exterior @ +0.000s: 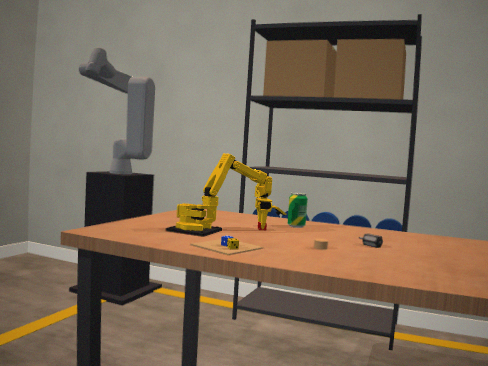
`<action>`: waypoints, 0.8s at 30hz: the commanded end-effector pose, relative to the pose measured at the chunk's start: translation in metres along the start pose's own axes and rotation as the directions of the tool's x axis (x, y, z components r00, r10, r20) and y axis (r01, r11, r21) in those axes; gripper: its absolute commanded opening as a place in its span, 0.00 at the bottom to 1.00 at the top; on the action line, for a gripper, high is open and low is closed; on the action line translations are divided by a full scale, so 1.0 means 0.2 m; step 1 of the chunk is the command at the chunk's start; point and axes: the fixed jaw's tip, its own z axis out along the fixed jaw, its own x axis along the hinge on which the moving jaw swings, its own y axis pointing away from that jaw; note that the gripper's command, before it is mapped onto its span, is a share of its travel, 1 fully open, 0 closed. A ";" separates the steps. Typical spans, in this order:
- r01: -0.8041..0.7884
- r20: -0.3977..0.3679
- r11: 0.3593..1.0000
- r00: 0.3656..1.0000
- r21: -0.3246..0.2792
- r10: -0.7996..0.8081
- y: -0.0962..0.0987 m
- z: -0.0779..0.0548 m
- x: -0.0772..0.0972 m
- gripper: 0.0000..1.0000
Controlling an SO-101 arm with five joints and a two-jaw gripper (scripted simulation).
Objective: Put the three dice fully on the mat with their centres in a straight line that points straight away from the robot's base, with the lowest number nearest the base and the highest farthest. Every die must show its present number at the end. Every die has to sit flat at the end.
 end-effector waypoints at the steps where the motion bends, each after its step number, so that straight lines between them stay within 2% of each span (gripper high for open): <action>1: 0.001 0.002 1.000 1.000 -0.001 -0.001 -0.01 0.00 0.00 0.13; 10: 0.001 0.002 1.000 1.000 -0.001 -0.001 -0.01 0.00 0.00 0.12; 18: 0.001 0.002 1.000 1.000 -0.001 -0.001 -0.01 0.00 0.00 0.02; 24: 0.001 0.002 1.000 1.000 -0.001 -0.001 -0.01 0.00 0.00 0.00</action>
